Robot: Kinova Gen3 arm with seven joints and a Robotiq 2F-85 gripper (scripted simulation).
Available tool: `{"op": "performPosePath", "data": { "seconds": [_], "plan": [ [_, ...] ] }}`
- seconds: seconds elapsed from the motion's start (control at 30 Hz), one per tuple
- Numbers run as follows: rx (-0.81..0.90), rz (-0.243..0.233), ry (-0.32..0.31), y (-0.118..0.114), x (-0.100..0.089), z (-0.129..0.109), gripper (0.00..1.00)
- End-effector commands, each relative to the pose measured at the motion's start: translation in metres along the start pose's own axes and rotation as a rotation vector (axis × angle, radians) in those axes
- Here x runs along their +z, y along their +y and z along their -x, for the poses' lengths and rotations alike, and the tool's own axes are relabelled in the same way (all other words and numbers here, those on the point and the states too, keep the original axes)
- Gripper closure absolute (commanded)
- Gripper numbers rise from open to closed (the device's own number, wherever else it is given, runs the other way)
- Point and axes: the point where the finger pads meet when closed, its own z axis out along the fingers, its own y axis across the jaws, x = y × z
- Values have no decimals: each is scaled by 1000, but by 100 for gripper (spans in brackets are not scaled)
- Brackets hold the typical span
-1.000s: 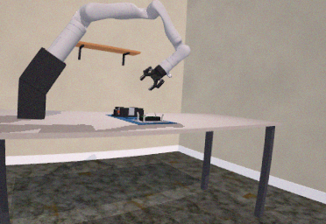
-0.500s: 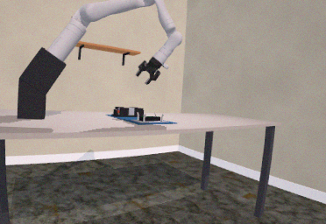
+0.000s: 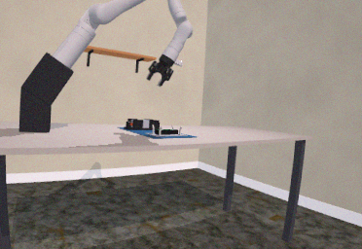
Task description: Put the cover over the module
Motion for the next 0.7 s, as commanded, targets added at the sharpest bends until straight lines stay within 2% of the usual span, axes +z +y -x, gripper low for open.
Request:
{"op": "performPosePath", "data": {
  "seconds": [0.0, 0.13, 0.17, 0.47, 0.67],
  "plan": [
    [1, 17, 33, -8, -10, 2, 0],
    [1, 17, 33, -8, -10, 2, 0],
    [10, 23, 35, -6, -9, 8, 0],
    [105, 146, 142, -4, -32, 57, 0],
    [105, 146, 142, -4, -32, 57, 0]
  ]
}}
